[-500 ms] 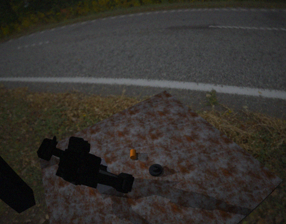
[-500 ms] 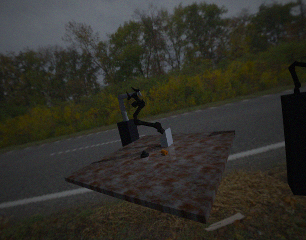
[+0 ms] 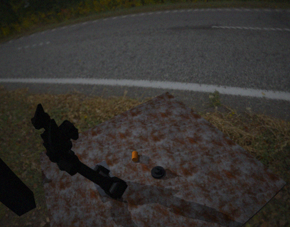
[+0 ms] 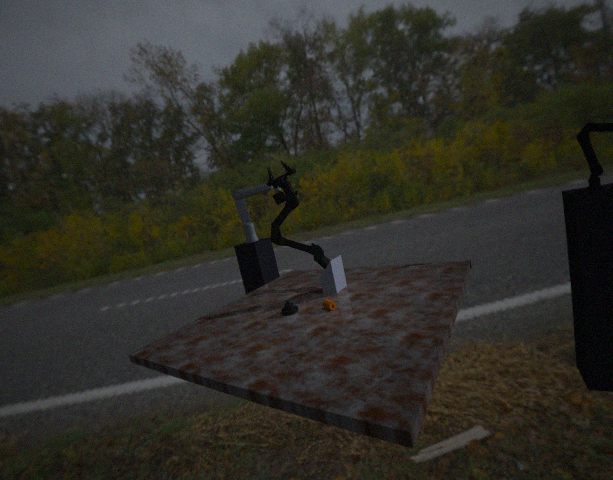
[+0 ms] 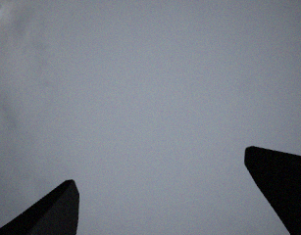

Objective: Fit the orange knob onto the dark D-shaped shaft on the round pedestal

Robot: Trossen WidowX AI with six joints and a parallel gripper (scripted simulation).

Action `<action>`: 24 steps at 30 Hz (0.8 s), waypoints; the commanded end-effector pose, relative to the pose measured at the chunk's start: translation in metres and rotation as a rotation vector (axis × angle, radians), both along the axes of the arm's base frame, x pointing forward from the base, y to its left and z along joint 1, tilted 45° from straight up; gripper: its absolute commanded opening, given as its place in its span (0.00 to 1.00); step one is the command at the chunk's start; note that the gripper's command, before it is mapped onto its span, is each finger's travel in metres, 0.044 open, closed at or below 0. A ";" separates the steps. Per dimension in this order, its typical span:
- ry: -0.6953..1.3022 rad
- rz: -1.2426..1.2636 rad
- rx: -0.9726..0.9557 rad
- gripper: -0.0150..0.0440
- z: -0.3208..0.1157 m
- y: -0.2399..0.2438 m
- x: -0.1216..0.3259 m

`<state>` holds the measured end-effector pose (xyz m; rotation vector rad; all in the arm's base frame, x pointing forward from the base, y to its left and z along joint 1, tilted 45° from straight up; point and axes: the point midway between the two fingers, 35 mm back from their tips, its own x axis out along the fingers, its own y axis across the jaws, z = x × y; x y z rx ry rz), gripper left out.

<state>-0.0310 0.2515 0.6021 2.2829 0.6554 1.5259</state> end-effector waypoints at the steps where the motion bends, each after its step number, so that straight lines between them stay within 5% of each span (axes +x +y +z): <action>1: -0.107 -0.182 -0.209 1.00 -0.034 0.055 0.012; 13: -0.457 -0.598 -0.876 1.00 -0.164 0.177 0.085; 24: -0.725 -0.794 -1.509 1.00 -0.304 0.209 0.191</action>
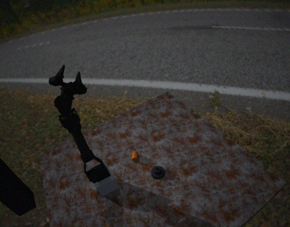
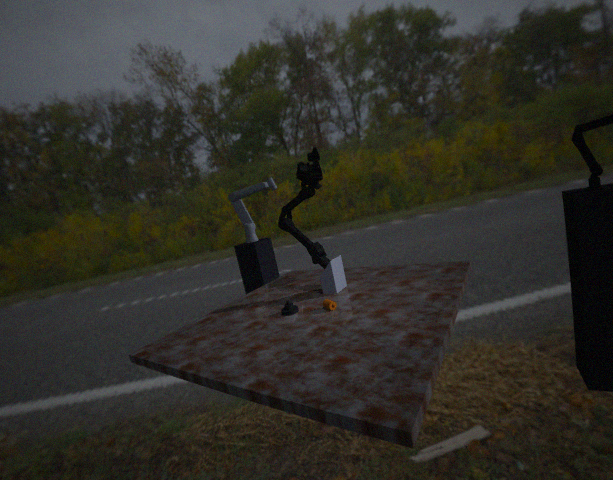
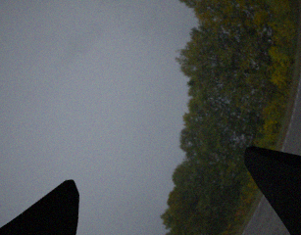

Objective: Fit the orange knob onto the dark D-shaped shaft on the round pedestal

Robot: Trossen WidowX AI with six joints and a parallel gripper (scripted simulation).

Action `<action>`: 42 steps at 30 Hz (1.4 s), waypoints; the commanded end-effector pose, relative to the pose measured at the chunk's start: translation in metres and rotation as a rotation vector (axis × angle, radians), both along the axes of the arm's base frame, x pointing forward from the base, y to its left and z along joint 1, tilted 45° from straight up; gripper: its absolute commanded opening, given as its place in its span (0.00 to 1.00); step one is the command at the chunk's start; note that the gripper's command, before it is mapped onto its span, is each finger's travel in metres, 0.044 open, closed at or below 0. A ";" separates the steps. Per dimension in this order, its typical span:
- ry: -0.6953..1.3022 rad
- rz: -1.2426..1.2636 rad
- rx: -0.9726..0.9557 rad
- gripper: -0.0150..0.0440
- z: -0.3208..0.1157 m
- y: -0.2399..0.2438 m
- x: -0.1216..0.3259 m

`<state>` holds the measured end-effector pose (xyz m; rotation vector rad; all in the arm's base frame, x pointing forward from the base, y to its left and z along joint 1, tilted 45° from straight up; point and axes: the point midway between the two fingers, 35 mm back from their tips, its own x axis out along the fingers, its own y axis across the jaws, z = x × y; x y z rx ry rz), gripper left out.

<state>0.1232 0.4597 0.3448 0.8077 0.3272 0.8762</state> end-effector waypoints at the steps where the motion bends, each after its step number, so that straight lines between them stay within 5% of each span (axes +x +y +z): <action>1: -0.054 -0.101 -0.269 1.00 -0.060 0.000 0.047; 11: -0.085 -0.227 -0.872 1.00 -0.190 -0.046 0.138; 23: 0.065 -0.167 -1.602 1.00 -0.328 -0.177 0.199; 34: 0.435 0.233 -2.181 1.00 -0.415 -0.339 0.181; 42: 0.722 0.647 -2.335 1.00 -0.438 -0.421 0.137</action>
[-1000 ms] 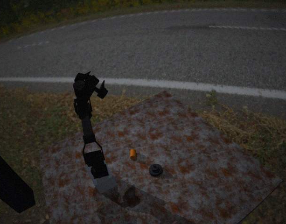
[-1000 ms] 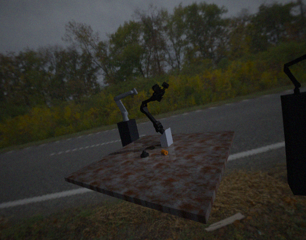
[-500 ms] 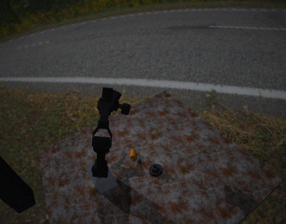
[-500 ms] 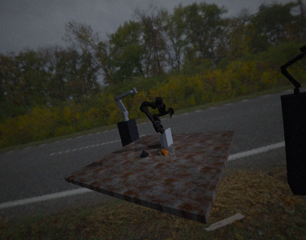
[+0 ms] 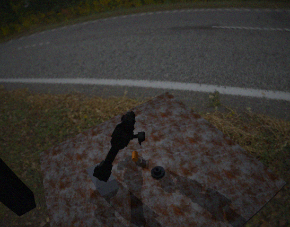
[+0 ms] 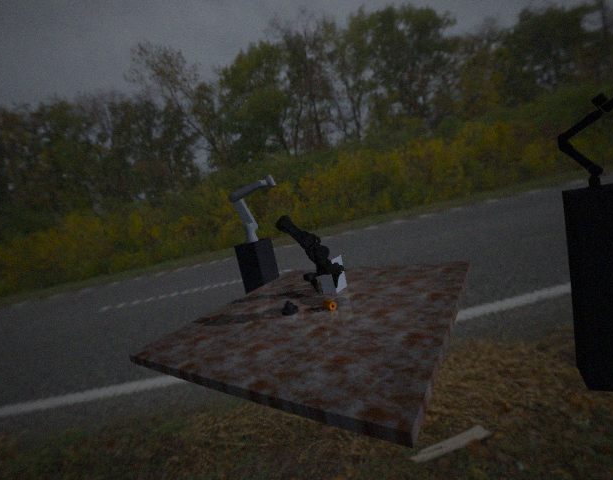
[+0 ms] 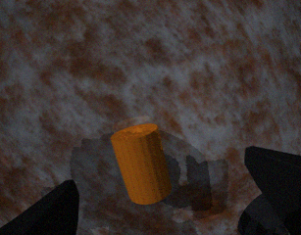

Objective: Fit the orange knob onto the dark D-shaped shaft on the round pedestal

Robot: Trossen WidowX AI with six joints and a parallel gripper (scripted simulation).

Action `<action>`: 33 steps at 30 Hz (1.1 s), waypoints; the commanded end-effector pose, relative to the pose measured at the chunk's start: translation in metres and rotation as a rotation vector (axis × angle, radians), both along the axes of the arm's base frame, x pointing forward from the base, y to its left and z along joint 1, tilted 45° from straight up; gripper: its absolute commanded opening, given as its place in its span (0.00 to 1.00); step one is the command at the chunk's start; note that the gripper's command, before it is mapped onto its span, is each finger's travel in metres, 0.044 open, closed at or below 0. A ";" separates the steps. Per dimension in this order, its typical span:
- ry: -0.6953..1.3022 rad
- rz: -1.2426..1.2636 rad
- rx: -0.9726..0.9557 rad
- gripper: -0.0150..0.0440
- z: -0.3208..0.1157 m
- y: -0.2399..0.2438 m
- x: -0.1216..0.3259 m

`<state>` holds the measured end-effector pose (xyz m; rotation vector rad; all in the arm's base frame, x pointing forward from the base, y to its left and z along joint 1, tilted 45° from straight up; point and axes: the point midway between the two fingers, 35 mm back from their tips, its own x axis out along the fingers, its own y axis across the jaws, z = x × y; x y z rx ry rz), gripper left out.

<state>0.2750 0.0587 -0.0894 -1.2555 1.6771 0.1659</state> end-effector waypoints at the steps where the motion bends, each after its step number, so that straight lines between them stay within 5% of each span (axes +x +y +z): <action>1: 0.127 0.008 -0.053 1.00 -0.007 -0.016 -0.013; 33: 0.127 0.008 -0.055 1.00 -0.048 -0.051 -0.015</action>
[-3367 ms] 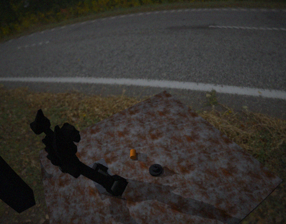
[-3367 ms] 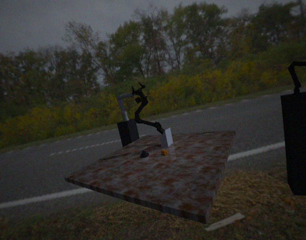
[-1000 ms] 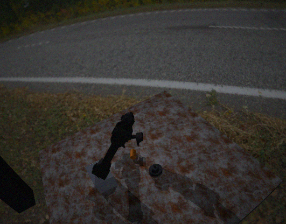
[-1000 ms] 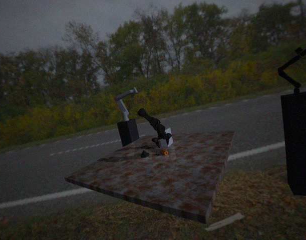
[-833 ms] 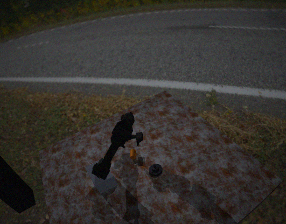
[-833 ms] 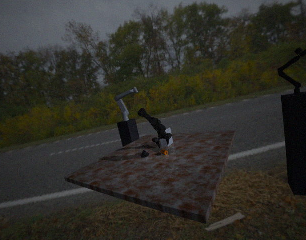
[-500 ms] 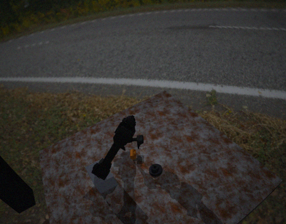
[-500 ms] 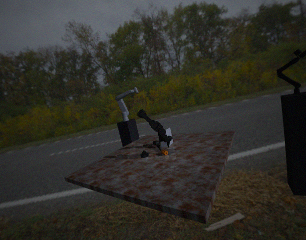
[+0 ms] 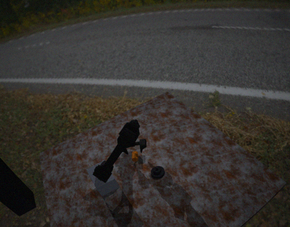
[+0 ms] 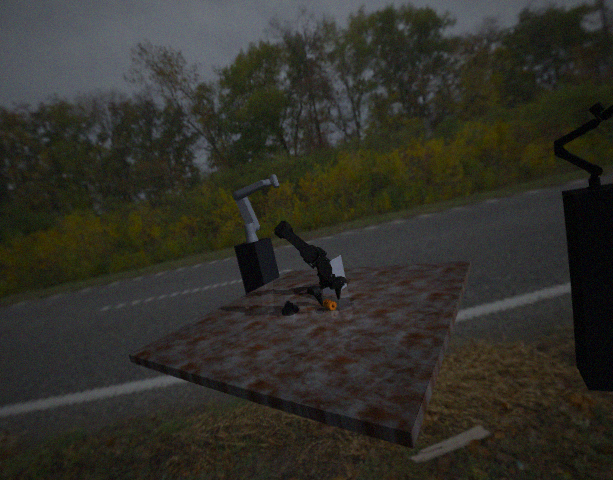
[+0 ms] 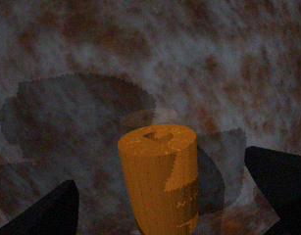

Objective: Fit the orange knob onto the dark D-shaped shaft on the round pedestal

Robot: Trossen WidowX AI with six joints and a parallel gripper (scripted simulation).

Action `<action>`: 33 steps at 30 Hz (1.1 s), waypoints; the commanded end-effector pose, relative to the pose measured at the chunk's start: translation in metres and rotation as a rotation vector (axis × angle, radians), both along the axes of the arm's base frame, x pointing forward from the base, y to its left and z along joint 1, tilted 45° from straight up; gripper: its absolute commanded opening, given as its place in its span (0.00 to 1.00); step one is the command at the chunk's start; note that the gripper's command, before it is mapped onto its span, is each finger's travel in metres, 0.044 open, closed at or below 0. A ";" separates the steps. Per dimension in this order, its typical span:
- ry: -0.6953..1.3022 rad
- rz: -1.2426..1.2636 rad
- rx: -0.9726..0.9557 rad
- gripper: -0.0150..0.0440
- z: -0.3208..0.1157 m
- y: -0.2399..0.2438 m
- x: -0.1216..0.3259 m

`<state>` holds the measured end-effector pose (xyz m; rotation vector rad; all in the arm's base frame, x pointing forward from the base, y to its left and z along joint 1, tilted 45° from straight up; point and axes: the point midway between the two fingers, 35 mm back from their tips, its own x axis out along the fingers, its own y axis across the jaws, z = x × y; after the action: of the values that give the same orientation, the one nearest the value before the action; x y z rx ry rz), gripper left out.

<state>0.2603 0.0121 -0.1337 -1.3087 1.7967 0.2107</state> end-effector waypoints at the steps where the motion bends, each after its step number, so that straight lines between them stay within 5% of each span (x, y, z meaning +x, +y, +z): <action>1: 0.001 0.005 -0.005 1.00 -0.005 -0.006 -0.001; 12: 0.001 0.004 -0.007 1.00 -0.016 -0.016 -0.002; 20: 0.001 0.004 -0.007 0.66 -0.016 -0.016 -0.002; 33: 0.001 0.004 -0.007 0.63 -0.016 -0.016 -0.002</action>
<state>0.2574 -0.0038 -0.1501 -1.3112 1.7997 0.2096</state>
